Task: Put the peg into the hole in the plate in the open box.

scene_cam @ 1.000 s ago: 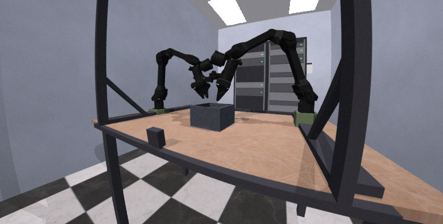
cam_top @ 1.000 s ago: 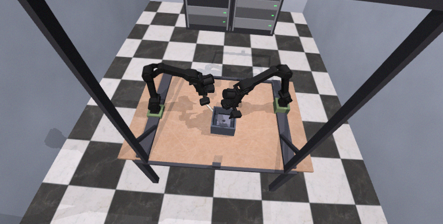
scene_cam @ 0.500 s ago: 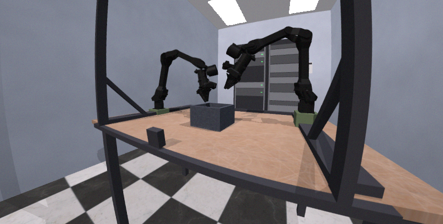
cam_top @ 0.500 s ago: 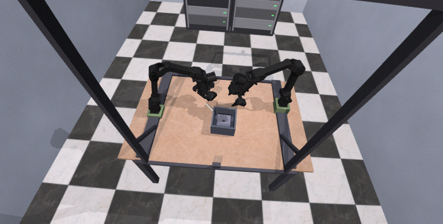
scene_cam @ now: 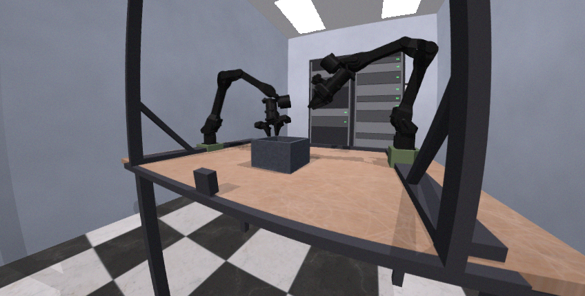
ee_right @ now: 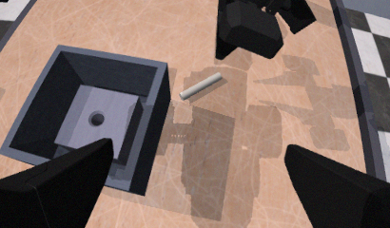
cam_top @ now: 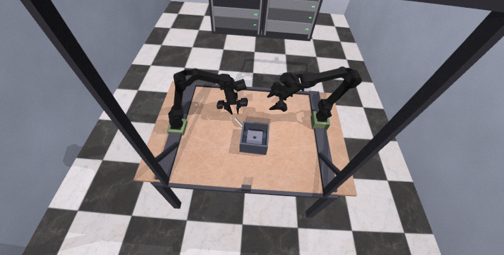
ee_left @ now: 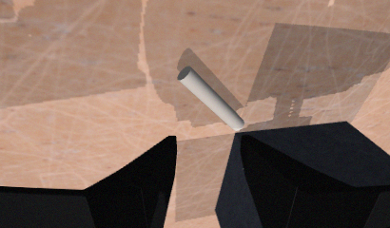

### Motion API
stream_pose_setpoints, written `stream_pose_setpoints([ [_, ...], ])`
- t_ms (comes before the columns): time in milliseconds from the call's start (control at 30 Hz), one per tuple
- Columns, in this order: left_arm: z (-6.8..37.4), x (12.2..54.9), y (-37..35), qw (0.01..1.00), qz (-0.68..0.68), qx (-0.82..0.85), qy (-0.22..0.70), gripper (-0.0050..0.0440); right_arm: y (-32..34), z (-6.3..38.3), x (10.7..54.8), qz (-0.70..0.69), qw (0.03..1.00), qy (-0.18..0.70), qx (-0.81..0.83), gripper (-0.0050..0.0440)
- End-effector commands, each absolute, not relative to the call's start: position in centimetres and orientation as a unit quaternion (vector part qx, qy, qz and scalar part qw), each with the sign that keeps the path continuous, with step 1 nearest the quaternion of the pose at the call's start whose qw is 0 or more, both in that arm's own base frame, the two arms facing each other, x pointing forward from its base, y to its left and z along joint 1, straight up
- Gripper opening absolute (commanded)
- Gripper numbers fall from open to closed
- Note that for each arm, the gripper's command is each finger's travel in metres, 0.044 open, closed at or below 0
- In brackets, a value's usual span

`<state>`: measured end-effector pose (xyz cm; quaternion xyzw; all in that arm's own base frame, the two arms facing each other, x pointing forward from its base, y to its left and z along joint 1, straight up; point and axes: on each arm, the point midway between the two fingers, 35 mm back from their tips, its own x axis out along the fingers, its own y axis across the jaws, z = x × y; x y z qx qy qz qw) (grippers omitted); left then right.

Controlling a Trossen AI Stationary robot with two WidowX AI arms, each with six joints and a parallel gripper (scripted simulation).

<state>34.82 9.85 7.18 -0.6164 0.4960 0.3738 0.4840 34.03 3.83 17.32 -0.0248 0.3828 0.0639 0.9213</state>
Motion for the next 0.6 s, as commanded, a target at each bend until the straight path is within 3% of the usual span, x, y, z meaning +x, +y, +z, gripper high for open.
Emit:
stream_pose_setpoints([
  [0, 6.5, 34.6, 10.5, 0.417, 0.4, -0.673, 0.462, 0.017, 2.5, 18.8, 32.8, 0.051, 0.938, 0.342, -0.017, 0.044],
  [267, 5.0, 34.1, 11.5, 0.265, 0.443, -0.765, 0.384, 0.017, 0.1, 19.4, 30.2, 0.017, 0.958, 0.286, -0.006, 0.044],
  [567, 4.9, 33.9, 11.9, 0.203, 0.453, -0.797, 0.344, 0.017, -0.8, 19.4, 29.2, 0.003, 0.965, 0.264, -0.002, 0.044],
])
